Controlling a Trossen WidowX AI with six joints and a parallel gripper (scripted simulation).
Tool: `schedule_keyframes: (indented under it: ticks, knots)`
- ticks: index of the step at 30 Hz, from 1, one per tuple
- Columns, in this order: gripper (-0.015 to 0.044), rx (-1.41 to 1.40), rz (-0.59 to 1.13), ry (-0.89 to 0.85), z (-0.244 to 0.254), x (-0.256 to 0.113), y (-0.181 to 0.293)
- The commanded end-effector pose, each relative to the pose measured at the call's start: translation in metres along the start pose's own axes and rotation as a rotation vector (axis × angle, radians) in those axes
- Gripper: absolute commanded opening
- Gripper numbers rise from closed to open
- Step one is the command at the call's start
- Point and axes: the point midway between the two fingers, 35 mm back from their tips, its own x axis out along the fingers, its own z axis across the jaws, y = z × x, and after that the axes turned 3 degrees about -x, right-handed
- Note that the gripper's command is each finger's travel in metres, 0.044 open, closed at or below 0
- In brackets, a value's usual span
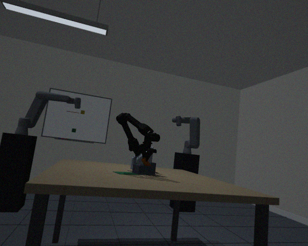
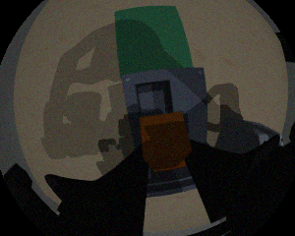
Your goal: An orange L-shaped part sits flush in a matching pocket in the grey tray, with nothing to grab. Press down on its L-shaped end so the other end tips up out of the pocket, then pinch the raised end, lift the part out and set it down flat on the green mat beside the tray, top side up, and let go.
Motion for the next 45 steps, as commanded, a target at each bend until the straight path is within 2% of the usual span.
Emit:
schedule_keyframes:
  ticks: [1,35,45]
  knots:
    - [0.0000,0.009,0.007,-0.009,0.001,-0.009,0.000]
    - [0.0000,0.007,0.009,-0.008,0.001,-0.063,0.000]
    - [0.0000,0.007,0.009,-0.008,0.000,-0.064,-0.003]
